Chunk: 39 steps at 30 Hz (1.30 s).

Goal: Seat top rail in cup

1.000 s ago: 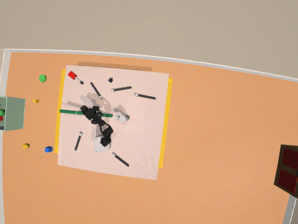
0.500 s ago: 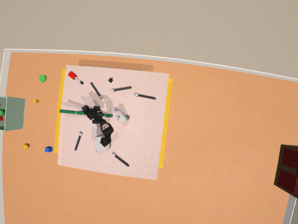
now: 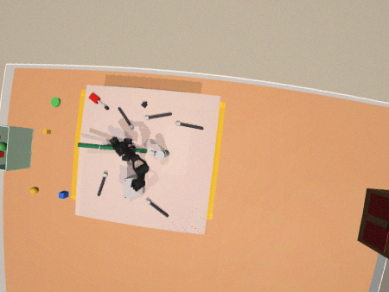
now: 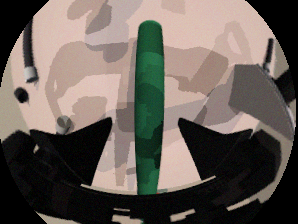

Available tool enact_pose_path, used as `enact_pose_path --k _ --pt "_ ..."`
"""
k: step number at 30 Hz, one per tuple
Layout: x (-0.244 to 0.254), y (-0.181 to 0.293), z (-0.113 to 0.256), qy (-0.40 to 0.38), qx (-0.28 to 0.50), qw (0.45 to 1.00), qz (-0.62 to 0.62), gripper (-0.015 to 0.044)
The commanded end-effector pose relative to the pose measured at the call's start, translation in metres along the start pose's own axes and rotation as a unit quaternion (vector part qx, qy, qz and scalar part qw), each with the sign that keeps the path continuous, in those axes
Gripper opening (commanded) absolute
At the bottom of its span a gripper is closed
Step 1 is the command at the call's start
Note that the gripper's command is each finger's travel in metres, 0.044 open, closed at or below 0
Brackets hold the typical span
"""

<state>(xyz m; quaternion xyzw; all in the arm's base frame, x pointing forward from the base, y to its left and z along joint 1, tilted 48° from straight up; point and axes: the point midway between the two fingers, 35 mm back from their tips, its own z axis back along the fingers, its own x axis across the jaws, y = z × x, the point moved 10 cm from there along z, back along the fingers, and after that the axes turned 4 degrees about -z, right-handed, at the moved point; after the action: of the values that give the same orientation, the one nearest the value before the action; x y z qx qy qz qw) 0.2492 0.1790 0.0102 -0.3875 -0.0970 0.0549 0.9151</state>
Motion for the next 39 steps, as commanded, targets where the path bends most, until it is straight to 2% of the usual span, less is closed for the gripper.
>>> enact_pose_path --k 1,11,22,29,33,39 --pt "-0.001 0.0 -0.007 -0.002 -0.001 1.0 0.002 0.044" --pt "-0.002 -0.001 -0.02 -0.002 -0.002 1.0 0.002 0.044" --pt "-0.002 -0.001 -0.02 -0.002 -0.002 1.0 0.002 0.0151" --pt "-0.002 -0.001 -0.02 -0.002 -0.002 1.0 0.002 0.0105" --pt "-0.002 -0.001 -0.016 -0.002 -0.002 1.0 0.002 0.0" --pt "-0.002 -0.002 -0.009 0.001 -0.018 1.0 0.001 0.0"
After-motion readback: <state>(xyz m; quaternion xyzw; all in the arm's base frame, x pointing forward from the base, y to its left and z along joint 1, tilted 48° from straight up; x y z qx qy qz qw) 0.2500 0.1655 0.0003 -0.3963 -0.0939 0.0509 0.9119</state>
